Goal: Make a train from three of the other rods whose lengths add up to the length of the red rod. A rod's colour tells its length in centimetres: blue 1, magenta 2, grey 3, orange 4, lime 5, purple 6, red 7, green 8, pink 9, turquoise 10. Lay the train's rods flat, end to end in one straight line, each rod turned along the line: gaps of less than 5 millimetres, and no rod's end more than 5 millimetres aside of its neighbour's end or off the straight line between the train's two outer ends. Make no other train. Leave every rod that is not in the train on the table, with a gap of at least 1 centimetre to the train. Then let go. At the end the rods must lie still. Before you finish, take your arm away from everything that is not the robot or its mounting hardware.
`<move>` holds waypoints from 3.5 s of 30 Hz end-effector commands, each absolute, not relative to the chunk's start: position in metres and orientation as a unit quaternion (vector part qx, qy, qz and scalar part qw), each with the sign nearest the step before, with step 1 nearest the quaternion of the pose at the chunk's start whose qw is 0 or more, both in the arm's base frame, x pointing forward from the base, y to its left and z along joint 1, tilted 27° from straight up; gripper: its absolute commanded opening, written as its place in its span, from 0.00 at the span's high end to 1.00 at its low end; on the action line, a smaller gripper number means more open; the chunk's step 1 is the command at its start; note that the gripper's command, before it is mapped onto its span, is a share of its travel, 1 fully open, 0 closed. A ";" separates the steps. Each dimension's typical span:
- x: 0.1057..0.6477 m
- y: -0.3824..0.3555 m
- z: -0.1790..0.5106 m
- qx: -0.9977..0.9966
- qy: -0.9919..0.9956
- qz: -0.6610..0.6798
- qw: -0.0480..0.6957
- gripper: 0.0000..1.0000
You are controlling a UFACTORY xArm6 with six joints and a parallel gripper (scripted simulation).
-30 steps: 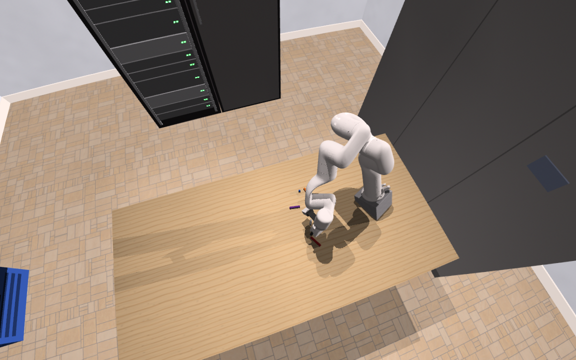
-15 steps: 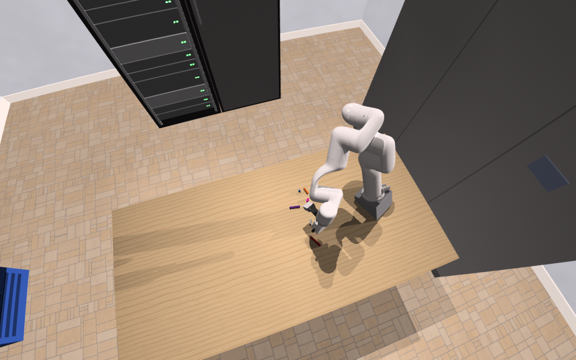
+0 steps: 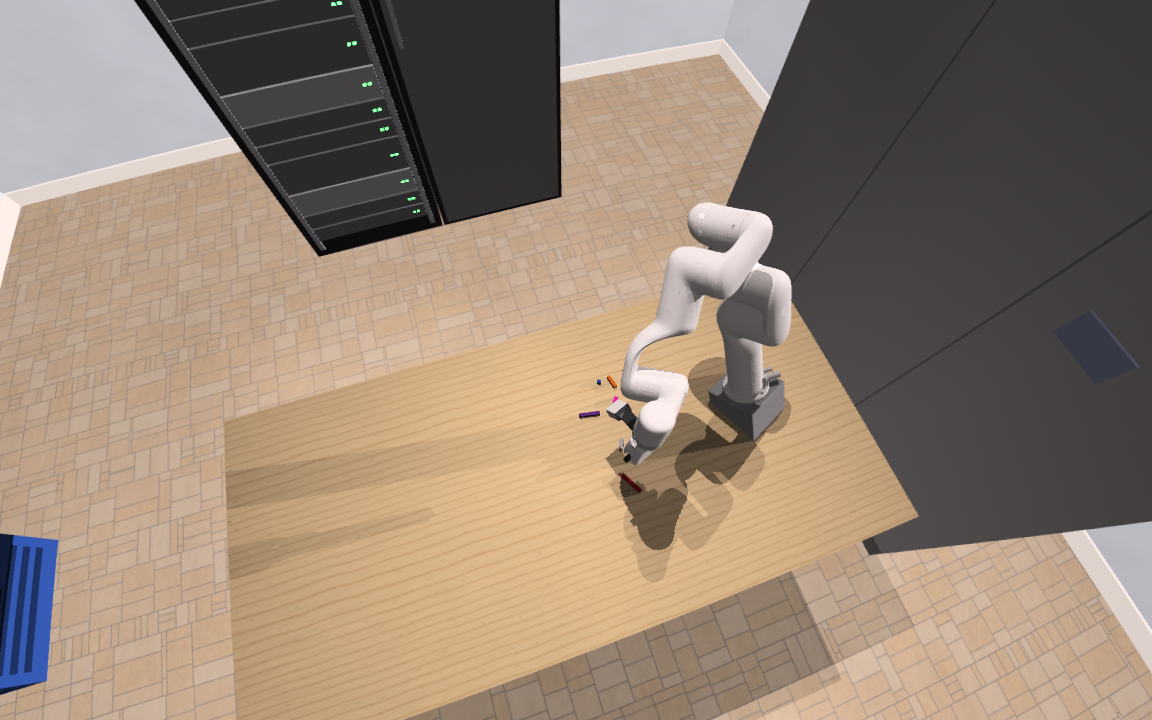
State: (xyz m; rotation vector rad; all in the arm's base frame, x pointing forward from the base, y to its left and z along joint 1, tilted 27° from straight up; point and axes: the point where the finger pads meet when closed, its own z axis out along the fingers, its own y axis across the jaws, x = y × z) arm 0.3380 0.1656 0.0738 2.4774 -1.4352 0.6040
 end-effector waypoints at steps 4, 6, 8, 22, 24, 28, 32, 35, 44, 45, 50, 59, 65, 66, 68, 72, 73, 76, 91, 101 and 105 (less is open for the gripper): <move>0.346 0.148 0.086 0.860 -0.457 0.200 0.112 0.96; 0.352 0.128 0.096 0.877 -0.424 0.195 0.119 0.96; 0.356 0.112 0.104 0.889 -0.397 0.191 0.124 0.96; 0.363 0.039 0.136 0.934 -0.272 0.175 0.152 0.96; 0.363 0.038 0.137 0.934 -0.272 0.175 0.152 0.96; 0.363 0.038 0.137 0.934 -0.272 0.175 0.152 0.96; 0.363 0.038 0.137 0.934 -0.272 0.175 0.152 0.96; 0.363 0.038 0.136 0.934 -0.272 0.175 0.152 0.96; 0.365 0.035 0.128 0.934 -0.272 0.175 0.152 0.96; 0.366 0.033 0.125 0.934 -0.272 0.175 0.152 0.96; 0.371 0.025 0.107 0.934 -0.272 0.175 0.152 0.96; 0.379 0.013 0.078 0.934 -0.272 0.175 0.152 0.96; 0.383 0.006 0.063 0.934 -0.272 0.175 0.152 0.96; 0.384 0.006 0.062 0.934 -0.272 0.175 0.152 0.96; 0.384 0.005 0.060 0.934 -0.272 0.175 0.152 0.96; 0.385 0.004 0.059 0.934 -0.272 0.175 0.152 0.96; 0.385 0.004 0.059 0.934 -0.272 0.175 0.152 0.96; 0.385 0.004 0.059 0.934 -0.272 0.175 0.152 0.96; 0.385 0.004 0.059 0.934 -0.272 0.175 0.152 0.96; 0.385 0.004 0.059 0.934 -0.272 0.175 0.152 0.96; 0.385 0.004 0.059 0.934 -0.272 0.175 0.152 0.96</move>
